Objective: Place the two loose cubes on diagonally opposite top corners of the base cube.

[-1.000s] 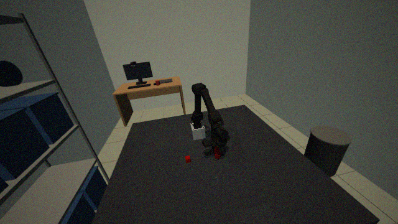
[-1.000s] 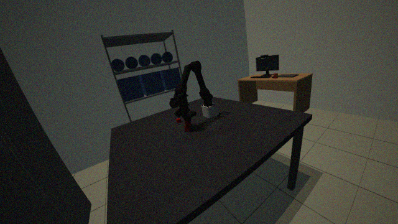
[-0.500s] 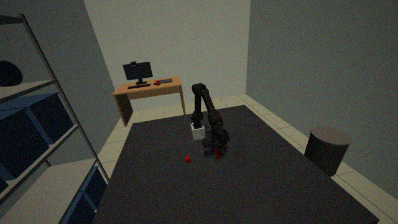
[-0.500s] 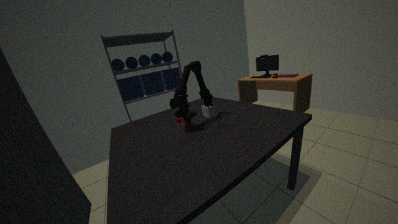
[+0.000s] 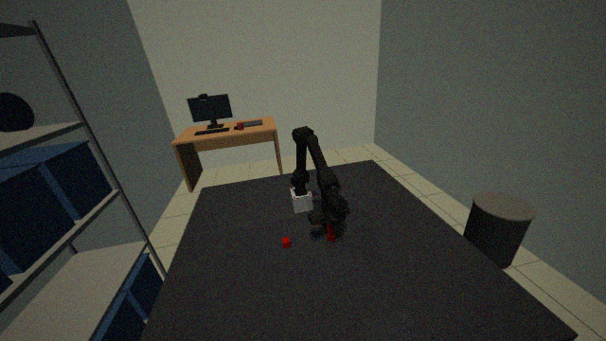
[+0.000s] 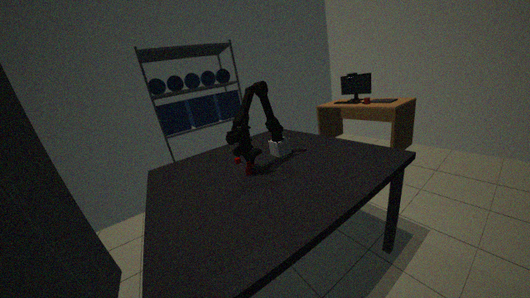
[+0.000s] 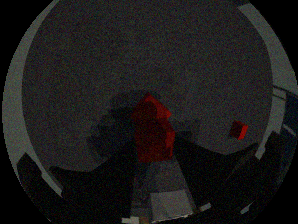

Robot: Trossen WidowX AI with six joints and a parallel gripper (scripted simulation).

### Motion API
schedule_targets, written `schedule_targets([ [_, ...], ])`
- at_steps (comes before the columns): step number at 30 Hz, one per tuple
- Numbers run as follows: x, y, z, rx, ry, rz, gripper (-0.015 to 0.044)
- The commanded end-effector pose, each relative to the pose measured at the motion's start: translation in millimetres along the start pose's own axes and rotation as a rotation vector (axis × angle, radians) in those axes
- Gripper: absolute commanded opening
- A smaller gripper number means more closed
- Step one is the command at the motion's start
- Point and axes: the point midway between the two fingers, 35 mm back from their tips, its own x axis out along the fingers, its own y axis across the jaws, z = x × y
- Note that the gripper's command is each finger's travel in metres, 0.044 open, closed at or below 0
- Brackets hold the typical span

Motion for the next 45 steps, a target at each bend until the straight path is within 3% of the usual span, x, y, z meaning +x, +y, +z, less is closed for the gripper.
schedule_targets([
  [1,0.5,-0.4,0.1,0.002,-0.001,-0.002,0.0205],
  [36,-30.5,0.1,0.2,0.0,0.0,0.0,0.0205],
  [39,-29.7,-8.2,1.1,-0.053,0.004,-0.001,0.0265],
  [45,-37.2,-41.7,5.6,-0.264,0.0,-0.005,0.0265],
])
